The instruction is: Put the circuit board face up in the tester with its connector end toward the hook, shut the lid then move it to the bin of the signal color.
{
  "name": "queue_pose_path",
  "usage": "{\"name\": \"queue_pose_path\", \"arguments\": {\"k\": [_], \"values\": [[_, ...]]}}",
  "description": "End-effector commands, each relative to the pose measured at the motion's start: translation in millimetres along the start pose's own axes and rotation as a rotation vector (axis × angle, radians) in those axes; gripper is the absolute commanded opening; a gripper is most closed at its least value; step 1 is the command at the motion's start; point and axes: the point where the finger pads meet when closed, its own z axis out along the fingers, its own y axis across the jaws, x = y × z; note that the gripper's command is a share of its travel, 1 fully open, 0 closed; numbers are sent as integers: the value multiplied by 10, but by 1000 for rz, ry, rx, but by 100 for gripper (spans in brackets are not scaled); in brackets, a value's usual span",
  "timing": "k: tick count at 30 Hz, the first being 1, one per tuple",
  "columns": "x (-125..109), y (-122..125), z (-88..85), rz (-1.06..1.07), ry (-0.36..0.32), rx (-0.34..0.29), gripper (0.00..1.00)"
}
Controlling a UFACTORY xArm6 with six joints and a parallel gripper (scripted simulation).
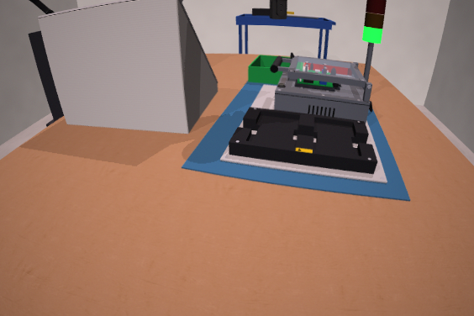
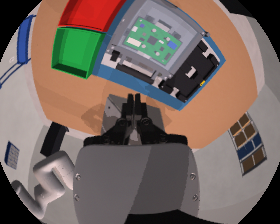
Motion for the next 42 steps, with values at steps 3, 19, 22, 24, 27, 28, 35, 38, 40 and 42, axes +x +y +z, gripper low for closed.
{"name": "queue_pose_path", "arguments": {"k": [3, 19, 22, 24, 27, 28, 35, 38, 40, 42], "values": [[8, 5, -12, 228, -5, -6, 0], [8, 5, -12, 491, -4, -6, 0], [8, 5, -12, 496, -4, -6, 0], [8, 5, -12, 502, -4, -6, 0], [8, 5, -12, 505, -4, -6, 0], [8, 5, -12, 505, -4, -6, 0], [8, 5, -12, 505, -4, -6, 0], [8, 5, -12, 505, -4, -6, 0], [8, 5, -12, 505, -4, -6, 0], [8, 5, -12, 505, -4, -6, 0]]}}
